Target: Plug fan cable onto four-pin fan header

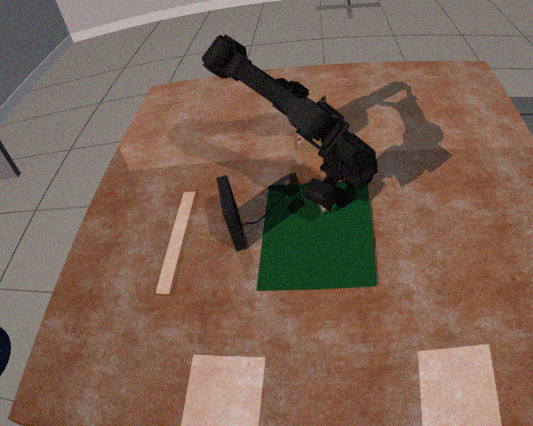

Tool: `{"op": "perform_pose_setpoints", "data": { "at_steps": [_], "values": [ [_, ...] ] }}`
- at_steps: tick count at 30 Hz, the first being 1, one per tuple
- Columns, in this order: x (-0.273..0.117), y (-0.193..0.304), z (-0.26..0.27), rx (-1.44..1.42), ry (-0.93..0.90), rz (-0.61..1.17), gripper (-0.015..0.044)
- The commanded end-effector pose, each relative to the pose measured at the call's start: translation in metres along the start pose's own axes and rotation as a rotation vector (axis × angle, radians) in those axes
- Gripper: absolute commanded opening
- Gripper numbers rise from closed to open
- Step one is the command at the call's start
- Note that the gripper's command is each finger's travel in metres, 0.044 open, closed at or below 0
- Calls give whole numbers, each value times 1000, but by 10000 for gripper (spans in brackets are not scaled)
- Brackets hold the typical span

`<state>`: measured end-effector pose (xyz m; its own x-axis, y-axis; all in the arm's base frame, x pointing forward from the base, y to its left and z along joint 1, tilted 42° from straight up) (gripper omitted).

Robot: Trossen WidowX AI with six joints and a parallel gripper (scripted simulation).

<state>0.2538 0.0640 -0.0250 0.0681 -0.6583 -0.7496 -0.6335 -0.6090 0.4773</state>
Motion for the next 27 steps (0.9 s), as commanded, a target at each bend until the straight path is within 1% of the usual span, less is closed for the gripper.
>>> {"op": "perform_pose_setpoints", "data": {
  "at_steps": [1, 14, 18, 22, 27],
  "values": [
    [-1, 0, 0, 1, 0, -1, 361],
    [-1, 0, 0, 1, 0, -1, 20],
    [-4, -1, 0, 0, 0, -2, 0],
    [-48, -1, 0, -3, 3, -2, 0],
    [-50, -1, 0, -9, 3, -2, 0]
  ]
}}
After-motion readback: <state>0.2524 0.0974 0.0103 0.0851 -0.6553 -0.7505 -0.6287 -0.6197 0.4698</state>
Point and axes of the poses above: the point midway between the two fingers, 35 mm back from their tips, its own x axis out along the fingers, its own z axis across the jaws, y = z × x, the point moved 3 cm from there along -x, back along the fingers, and after that the axes turned 7 degrees about x, right-handed, at the moved point
